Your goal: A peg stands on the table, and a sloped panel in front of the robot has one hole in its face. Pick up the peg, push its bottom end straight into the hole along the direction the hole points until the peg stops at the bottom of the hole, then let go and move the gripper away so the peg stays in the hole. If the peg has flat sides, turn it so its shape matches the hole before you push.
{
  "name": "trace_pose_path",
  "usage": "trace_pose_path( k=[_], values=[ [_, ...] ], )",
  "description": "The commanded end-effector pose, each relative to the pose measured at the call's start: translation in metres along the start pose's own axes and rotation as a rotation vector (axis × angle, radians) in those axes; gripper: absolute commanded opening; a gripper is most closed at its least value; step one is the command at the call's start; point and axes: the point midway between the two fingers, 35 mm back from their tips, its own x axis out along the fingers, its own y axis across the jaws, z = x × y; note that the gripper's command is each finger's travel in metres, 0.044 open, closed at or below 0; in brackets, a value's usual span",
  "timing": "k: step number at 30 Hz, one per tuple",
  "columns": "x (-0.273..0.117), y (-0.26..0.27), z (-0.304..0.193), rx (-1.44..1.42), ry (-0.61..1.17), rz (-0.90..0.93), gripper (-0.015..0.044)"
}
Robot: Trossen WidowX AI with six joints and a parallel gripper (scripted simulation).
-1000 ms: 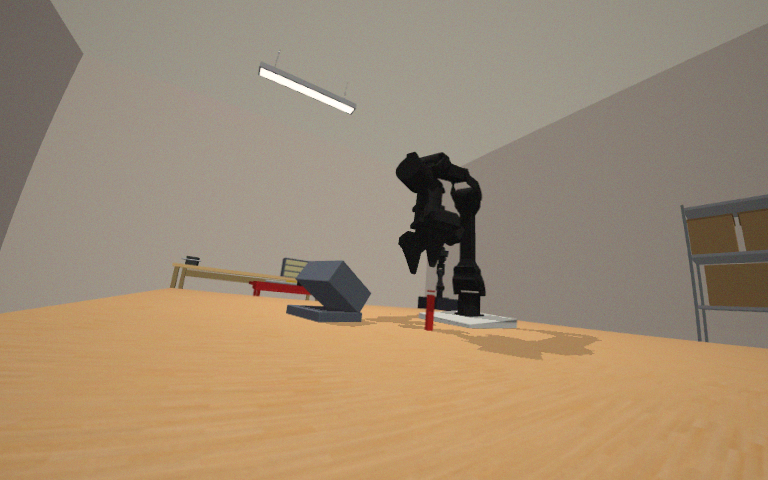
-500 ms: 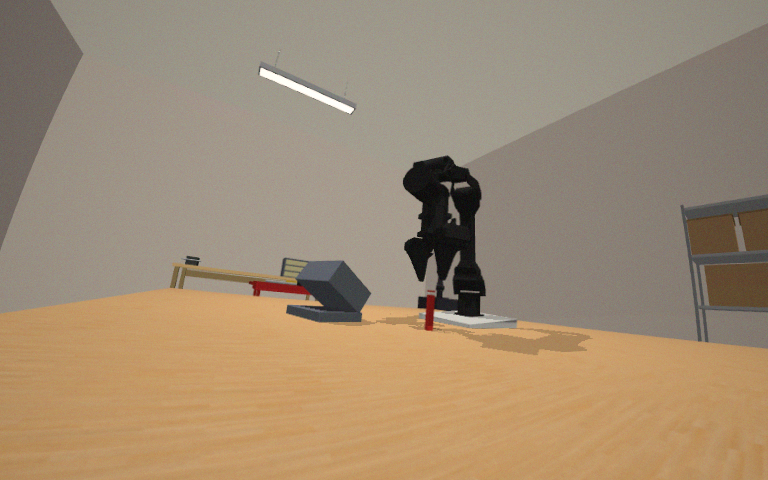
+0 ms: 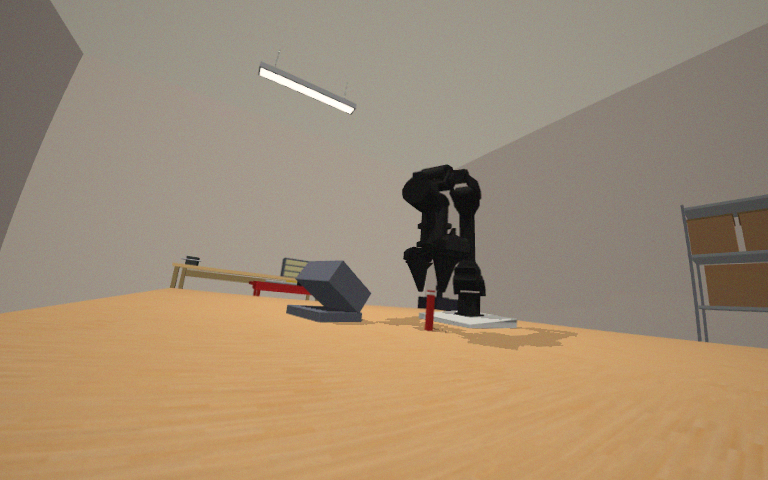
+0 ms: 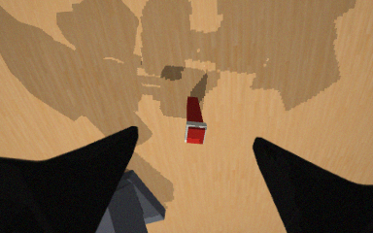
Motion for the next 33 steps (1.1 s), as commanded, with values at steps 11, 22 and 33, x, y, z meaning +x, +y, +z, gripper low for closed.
trace_pose_path(
  k=[11,22,33],
  values=[
    [0.026,0.001,0.001,0.007,-0.004,0.007,0.044],
    [0.039,0.002,0.002,0.007,-0.004,0.007,0.044],
    [0.036,0.001,0.003,0.0,-0.003,0.002,0.0204]
  ],
)
